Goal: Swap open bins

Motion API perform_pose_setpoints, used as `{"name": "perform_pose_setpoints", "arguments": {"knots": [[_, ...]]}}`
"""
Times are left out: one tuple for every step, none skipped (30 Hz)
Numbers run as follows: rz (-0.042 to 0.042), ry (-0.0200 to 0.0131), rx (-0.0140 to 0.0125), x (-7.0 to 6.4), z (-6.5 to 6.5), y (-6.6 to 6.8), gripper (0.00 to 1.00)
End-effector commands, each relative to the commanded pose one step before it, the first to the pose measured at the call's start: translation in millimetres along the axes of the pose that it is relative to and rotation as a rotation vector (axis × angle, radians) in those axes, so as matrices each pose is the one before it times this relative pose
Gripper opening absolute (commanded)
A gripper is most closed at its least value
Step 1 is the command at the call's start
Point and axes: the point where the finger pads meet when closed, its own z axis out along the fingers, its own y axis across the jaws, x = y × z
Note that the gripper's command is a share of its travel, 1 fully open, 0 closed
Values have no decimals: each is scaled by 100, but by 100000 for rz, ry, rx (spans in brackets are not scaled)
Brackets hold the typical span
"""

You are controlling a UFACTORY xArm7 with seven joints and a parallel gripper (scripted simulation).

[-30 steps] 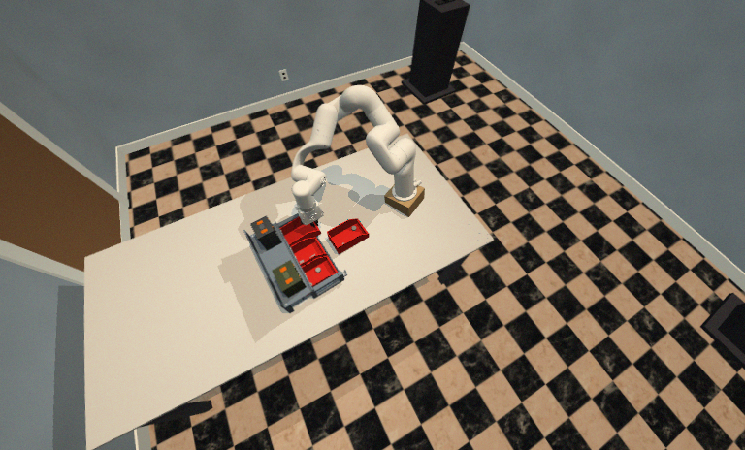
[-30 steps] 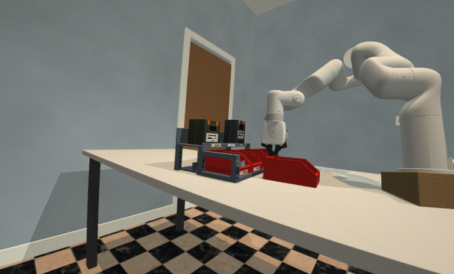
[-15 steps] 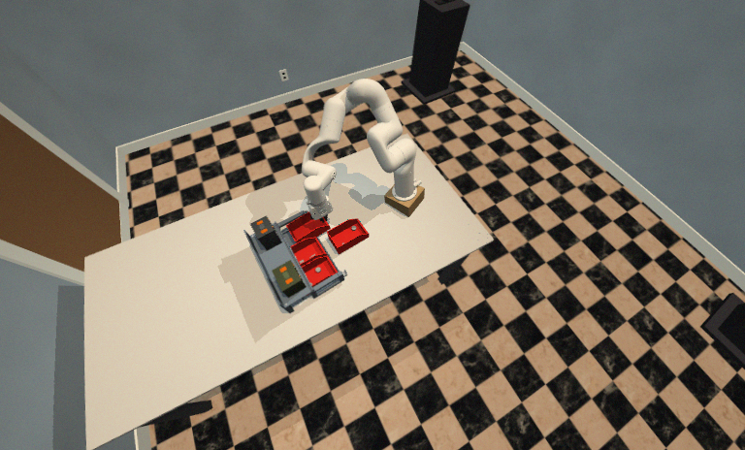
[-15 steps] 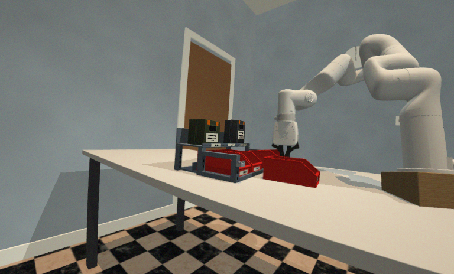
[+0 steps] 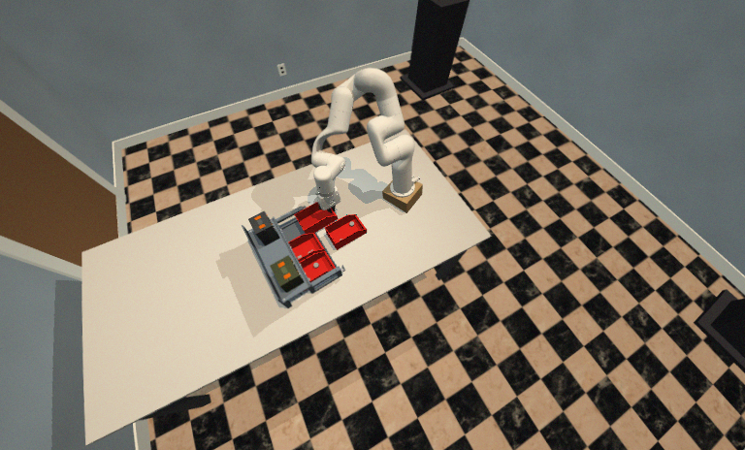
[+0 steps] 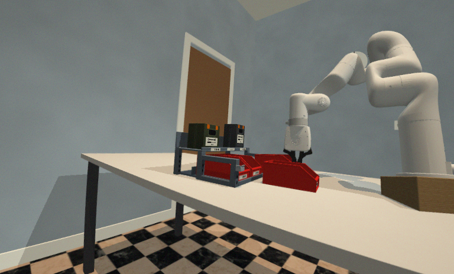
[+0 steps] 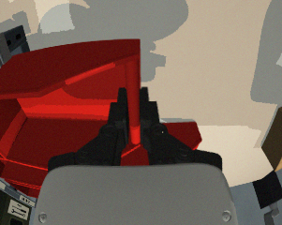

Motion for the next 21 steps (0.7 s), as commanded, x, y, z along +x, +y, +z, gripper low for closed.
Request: {"name": "perform_pose_setpoints", "arguments": {"knots": [[-41, -183, 951, 45, -298, 963, 0], [3, 15, -15, 4, 8, 190, 0], [-3, -16, 17, -4, -10, 125, 0], [-2, -11, 12, -3, -7, 113, 0], [0, 3, -3, 1, 2, 115, 0], [3, 17, -18, 5, 10, 118, 0], [-4, -9, -14, -4, 0, 72, 0], [-11, -38, 1, -13, -14, 27, 0], [-9, -31, 1, -10, -11, 27, 0], [-7, -25, 1, -8, -9, 27, 0], [-5, -19, 1, -6, -7, 27, 0], [-4, -13, 1, -5, -5, 27, 0], [0, 0, 0, 0, 0, 0, 0], [0, 0, 0, 0, 0, 0, 0], [-2, -8, 1, -3, -3, 27, 0], [-1, -4, 1, -1, -1, 26, 0], [0, 0, 0, 0, 0, 25, 0], [1, 3, 0, 1, 1, 25, 0], [2, 5, 0, 2, 2, 24, 0], [2, 8, 0, 3, 3, 23, 0], [3, 9, 0, 3, 3, 22, 0]]}}
